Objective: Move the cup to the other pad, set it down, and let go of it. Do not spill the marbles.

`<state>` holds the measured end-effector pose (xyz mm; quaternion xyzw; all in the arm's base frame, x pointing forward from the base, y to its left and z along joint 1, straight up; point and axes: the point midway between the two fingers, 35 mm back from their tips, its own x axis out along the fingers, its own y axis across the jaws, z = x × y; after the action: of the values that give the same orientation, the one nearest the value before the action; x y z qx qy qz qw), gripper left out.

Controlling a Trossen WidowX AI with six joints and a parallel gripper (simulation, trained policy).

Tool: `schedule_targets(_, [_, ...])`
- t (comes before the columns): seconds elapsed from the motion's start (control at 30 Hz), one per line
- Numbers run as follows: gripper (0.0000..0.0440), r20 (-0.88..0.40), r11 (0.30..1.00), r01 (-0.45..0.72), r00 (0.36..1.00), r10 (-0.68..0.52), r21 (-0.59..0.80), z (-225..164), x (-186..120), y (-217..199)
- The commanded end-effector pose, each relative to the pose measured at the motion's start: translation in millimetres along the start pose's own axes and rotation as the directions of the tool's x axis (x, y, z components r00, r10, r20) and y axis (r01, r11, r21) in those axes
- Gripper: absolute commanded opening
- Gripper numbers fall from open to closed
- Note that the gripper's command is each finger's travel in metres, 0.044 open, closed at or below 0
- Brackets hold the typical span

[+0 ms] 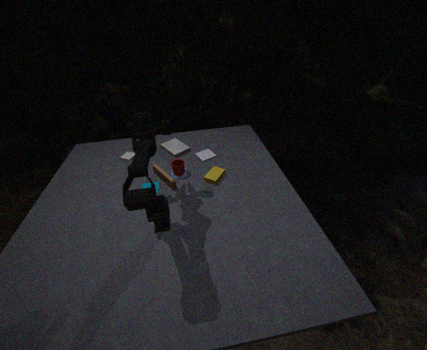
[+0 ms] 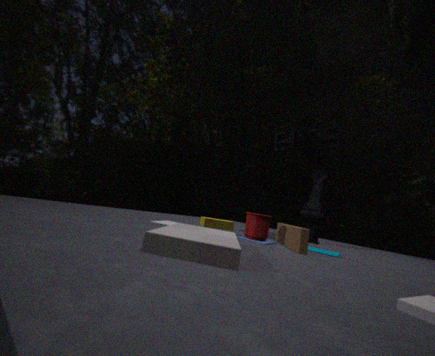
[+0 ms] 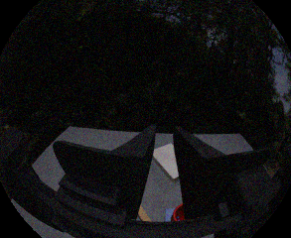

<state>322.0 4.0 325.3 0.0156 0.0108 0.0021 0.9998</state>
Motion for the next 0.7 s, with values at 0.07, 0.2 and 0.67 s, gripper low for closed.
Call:
schedule_targets(0.07, [0.0059, -0.071, 1.0, -0.005, 0.997, 0.007, 0.026, -6, 8, 6])
schedule_targets(0.2, [0.0114, -0.122, 0.999, -0.015, 0.992, 0.02, 0.045, -11, 14, 12])
schedule_targets(0.67, [0.0132, -0.317, 0.993, -0.012, 0.947, 0.048, 0.114, -31, 30, 29])
